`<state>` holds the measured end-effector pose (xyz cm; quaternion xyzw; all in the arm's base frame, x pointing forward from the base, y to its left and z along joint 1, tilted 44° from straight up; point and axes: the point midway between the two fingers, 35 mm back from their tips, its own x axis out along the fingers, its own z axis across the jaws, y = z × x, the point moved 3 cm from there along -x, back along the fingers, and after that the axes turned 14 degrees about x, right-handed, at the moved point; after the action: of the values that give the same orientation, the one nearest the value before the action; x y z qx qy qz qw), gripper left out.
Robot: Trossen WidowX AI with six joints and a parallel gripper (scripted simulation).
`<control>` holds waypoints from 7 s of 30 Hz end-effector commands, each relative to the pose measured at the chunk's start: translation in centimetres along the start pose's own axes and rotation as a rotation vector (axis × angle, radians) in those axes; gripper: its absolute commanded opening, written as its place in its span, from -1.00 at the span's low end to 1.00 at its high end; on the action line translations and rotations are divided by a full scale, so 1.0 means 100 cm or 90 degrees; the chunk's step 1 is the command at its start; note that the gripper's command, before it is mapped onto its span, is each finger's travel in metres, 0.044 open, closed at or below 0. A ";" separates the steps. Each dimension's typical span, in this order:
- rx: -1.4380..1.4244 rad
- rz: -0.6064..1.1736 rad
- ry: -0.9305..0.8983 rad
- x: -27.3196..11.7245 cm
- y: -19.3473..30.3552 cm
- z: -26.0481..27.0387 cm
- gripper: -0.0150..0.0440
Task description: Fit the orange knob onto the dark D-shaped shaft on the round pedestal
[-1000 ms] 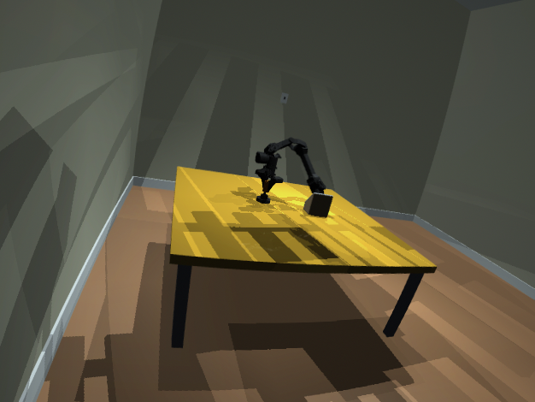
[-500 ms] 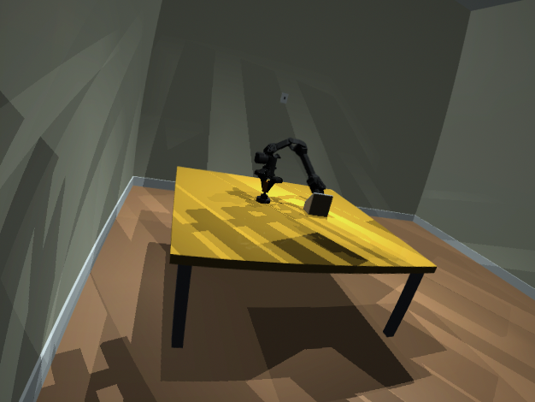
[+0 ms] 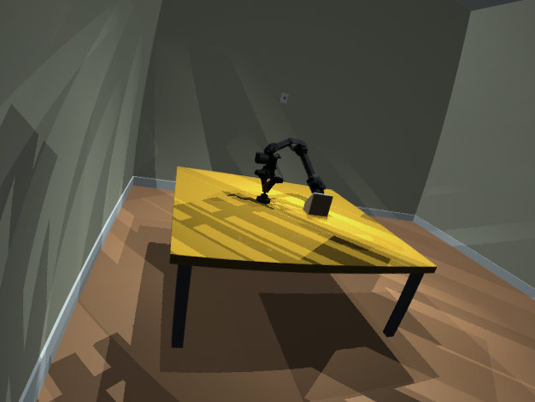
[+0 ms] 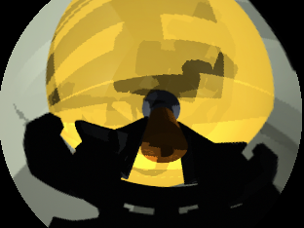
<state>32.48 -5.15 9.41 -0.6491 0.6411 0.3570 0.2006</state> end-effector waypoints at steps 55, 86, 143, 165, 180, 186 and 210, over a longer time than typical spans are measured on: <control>-0.213 -0.002 0.002 -0.004 0.003 -0.001 -0.49; -0.265 -0.002 0.002 -0.002 0.003 0.000 -0.49; -0.398 -0.002 0.002 0.000 0.000 0.000 -0.49; -0.532 -0.001 0.002 -0.002 0.002 0.000 -0.49; -0.532 -0.001 0.002 0.001 0.003 0.001 -0.49; -0.532 -0.001 0.002 0.001 0.003 0.001 -0.49; -0.541 -0.001 0.002 0.002 0.003 0.001 -0.49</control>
<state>32.24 -5.22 9.27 -0.6762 0.4371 0.5872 -0.0829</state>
